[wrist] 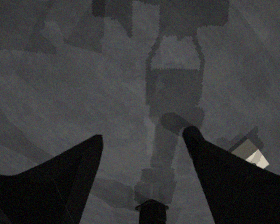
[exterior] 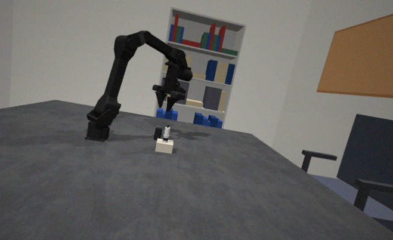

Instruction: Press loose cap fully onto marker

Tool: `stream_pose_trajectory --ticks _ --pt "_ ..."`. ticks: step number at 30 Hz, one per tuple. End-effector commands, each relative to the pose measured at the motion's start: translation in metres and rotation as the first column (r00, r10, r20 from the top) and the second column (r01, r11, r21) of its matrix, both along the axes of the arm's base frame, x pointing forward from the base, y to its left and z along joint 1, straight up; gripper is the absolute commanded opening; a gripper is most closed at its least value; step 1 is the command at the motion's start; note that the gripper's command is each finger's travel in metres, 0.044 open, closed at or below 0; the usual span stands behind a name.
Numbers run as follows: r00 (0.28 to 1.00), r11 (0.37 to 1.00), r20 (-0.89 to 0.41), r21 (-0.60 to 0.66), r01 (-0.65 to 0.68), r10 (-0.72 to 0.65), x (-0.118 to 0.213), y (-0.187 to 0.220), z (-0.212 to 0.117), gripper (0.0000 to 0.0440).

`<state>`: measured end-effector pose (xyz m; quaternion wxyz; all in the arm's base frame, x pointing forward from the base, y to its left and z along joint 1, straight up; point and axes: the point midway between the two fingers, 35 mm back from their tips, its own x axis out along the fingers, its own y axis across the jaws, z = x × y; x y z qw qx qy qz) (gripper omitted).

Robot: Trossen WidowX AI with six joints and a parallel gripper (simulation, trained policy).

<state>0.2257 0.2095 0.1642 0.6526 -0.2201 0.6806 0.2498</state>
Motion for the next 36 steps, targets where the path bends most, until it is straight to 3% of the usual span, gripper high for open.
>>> stream_pose_trajectory --ticks 1,15,36 --pt "1.0 1.0 0.002 -0.008 0.005 -0.005 0.005 -0.008 0.0 0.0304" --pt "0.999 0.999 -0.017 -0.031 0.041 -0.042 0.019 -0.04 -0.003 0.0301" --pt "0.992 0.996 -0.118 -0.08 0.041 -0.051 0.011 -0.08 -0.021 0.0296"
